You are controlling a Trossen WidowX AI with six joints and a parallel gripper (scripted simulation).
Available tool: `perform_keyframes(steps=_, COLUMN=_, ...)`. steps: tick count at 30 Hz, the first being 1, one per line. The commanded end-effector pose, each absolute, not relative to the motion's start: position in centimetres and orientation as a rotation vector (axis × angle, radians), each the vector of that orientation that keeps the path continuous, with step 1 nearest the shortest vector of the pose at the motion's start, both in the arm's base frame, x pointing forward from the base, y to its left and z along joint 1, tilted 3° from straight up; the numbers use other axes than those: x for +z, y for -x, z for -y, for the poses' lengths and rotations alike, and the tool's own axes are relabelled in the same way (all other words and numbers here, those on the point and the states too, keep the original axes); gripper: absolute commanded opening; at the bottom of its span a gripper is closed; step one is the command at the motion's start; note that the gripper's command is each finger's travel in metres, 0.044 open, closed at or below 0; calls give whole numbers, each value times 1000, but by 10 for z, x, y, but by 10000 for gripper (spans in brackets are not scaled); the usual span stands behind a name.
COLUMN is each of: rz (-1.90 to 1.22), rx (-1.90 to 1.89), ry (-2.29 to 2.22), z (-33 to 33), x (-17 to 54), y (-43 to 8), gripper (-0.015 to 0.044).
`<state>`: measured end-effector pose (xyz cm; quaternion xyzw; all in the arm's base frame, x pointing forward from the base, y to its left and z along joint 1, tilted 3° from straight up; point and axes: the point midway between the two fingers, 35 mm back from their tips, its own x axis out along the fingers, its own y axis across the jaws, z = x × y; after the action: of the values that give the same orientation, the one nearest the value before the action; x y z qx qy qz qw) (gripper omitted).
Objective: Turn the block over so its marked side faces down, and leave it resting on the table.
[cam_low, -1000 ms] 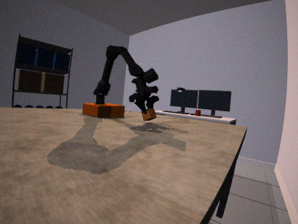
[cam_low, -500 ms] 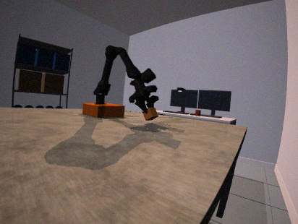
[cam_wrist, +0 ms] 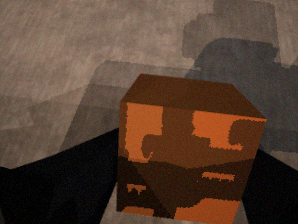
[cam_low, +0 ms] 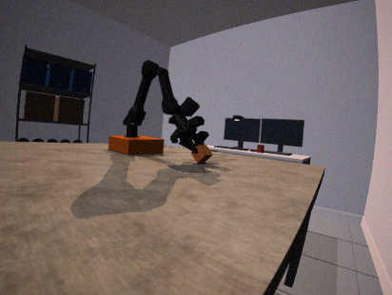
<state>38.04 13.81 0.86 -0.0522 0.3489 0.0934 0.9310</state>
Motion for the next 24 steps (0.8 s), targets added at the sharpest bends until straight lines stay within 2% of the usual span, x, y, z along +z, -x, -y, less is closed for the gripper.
perform_keyframes(steps=1, rz=-667, rx=191, ry=110, z=-136, x=-1, y=-376, gripper=0)
perform_keyframes(steps=24, rz=-439, rx=194, ry=83, z=-130, x=3, y=-363, gripper=0)
